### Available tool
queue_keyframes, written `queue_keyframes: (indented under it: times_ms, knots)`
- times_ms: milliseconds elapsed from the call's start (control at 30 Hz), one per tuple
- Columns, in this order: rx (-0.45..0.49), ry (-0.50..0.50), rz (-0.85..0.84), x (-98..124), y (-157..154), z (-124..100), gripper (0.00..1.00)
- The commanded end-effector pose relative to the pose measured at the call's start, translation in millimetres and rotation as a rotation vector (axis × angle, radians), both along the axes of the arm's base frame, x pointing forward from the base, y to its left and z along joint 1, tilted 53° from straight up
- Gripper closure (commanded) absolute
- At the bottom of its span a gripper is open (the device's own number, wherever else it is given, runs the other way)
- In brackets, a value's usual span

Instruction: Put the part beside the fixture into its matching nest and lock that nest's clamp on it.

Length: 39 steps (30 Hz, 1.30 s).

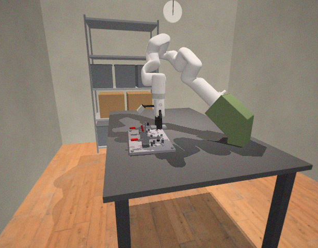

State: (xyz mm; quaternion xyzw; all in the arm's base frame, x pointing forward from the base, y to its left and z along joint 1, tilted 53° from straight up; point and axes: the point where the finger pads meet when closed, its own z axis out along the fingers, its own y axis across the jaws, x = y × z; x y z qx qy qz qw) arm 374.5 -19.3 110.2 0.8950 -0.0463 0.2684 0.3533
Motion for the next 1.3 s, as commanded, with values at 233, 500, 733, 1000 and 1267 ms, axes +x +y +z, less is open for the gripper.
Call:
queue_keyframes:
  times_ms: [233,500,733,1000,1267]
  knots:
    - [0.001,-0.001,0.001,5,-6,-6,1.00]
    - [0.001,-0.001,0.001,10,-11,-11,1.00]
    - [0.001,-0.001,0.001,15,-19,-18,1.00]
    - [0.001,-0.001,0.001,20,-25,-24,1.00]
    - [0.001,-0.001,0.001,24,-31,-29,1.00]
